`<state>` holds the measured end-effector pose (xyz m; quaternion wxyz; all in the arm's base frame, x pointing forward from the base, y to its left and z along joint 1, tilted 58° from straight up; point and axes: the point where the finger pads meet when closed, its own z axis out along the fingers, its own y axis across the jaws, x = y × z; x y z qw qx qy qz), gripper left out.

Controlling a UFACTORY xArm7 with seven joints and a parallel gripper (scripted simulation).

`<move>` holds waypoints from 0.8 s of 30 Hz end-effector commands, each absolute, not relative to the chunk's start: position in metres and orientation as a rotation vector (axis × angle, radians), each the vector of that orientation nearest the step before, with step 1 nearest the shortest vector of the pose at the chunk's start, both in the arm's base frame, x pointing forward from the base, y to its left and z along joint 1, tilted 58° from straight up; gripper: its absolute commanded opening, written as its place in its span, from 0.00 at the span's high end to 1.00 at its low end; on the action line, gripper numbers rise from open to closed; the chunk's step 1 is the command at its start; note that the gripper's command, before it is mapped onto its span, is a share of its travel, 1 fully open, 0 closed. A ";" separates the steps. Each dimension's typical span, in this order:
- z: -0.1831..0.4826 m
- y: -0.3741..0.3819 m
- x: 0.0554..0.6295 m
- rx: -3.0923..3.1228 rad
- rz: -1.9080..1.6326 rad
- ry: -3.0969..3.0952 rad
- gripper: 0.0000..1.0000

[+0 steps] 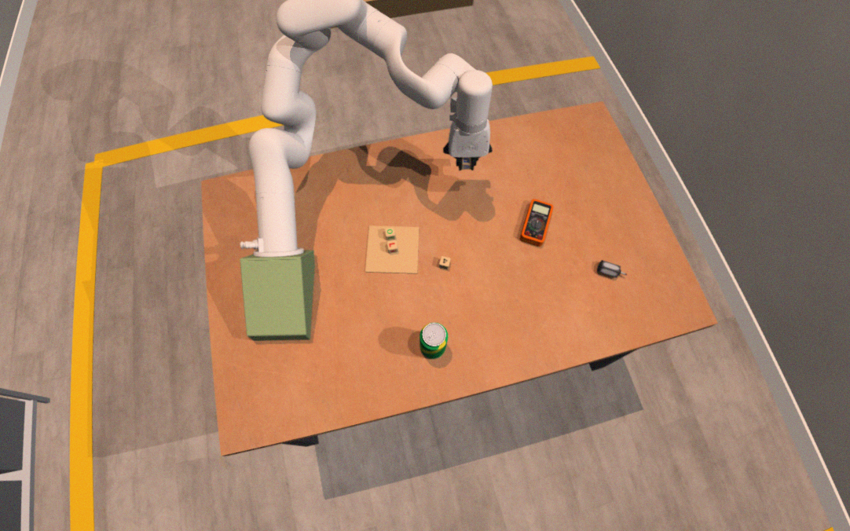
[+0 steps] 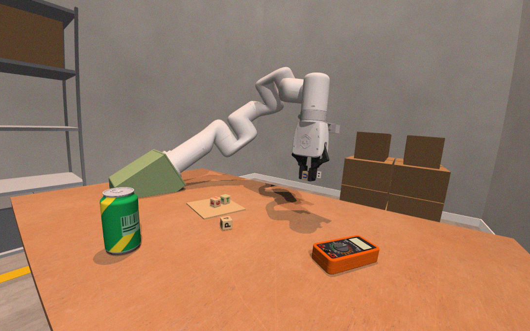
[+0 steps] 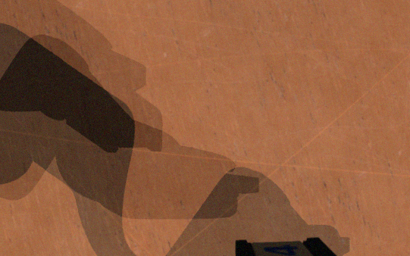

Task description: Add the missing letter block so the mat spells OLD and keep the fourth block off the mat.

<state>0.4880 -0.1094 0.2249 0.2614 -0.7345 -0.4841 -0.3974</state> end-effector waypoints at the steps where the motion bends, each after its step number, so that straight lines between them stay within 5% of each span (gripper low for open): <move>1: 0.214 -0.119 0.480 -2.056 -1.008 -1.154 0.77; 24: 0.171 -0.139 0.446 -2.198 -0.747 -0.575 0.77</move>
